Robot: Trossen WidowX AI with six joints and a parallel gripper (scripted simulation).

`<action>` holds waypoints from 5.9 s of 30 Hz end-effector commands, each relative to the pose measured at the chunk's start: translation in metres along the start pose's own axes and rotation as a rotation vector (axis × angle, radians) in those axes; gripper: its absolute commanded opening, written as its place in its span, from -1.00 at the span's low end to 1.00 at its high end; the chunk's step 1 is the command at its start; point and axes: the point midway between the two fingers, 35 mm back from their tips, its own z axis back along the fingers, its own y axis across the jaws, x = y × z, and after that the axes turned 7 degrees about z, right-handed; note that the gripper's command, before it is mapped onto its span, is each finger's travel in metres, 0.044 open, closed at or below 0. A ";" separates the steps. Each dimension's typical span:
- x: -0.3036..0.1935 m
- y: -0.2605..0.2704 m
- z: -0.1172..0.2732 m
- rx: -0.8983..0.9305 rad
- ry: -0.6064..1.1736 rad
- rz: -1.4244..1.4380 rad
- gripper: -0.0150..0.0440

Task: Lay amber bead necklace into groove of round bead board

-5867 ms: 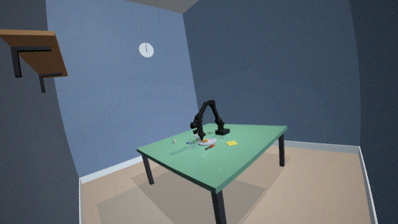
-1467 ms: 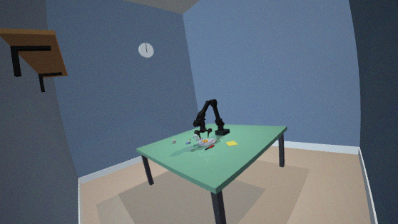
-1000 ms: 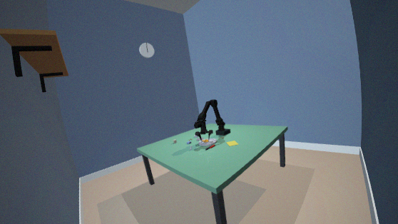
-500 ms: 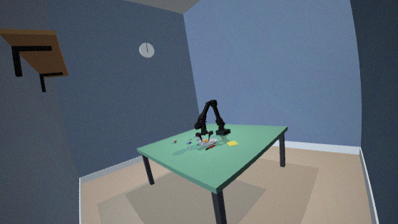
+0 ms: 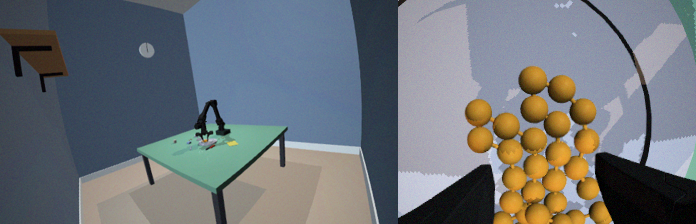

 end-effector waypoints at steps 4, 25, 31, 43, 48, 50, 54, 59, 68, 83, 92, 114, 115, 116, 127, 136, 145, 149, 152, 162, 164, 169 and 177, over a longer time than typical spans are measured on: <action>0.000 0.000 0.000 0.001 0.001 0.000 -0.41; 0.000 0.000 0.000 0.001 0.001 0.000 -0.49; 0.000 0.000 0.000 0.001 0.001 0.000 -0.49; -0.001 0.001 0.016 0.008 0.001 0.004 -0.49; -0.001 0.001 0.011 0.008 0.001 0.004 -0.49; -0.001 0.000 0.008 0.008 0.001 0.004 -0.49; -0.002 0.000 0.003 0.008 0.001 0.004 -0.49; -0.001 -0.002 0.005 -0.001 -0.001 -0.002 -0.40; -0.001 -0.002 0.005 -0.001 -0.001 -0.002 0.40; -0.001 -0.001 0.016 0.008 0.001 0.004 1.00; -0.001 -0.001 0.016 0.008 0.001 0.004 1.00; 0.036 -0.003 0.039 0.007 -0.004 0.449 0.20; 0.036 -0.003 0.039 0.007 -0.004 0.449 0.11; 0.036 -0.003 0.039 0.007 -0.004 0.449 0.02; 0.038 -0.006 0.030 -0.007 -0.009 0.442 -0.08; 0.038 -0.005 0.018 -0.002 -0.007 0.445 -0.08; 0.037 -0.004 0.004 0.005 -0.005 0.448 -0.08; 0.036 -0.003 -0.001 0.007 -0.004 0.449 -0.08; 0.036 -0.003 -0.002 0.007 -0.004 0.449 -0.08; 0.037 -0.005 0.000 0.000 -0.003 0.445 -0.49; 0.037 -0.005 0.000 0.000 -0.003 0.445 -0.49; 0.037 -0.005 0.000 0.000 -0.003 0.445 -0.49; 0.037 -0.005 0.000 0.000 -0.003 0.445 -0.49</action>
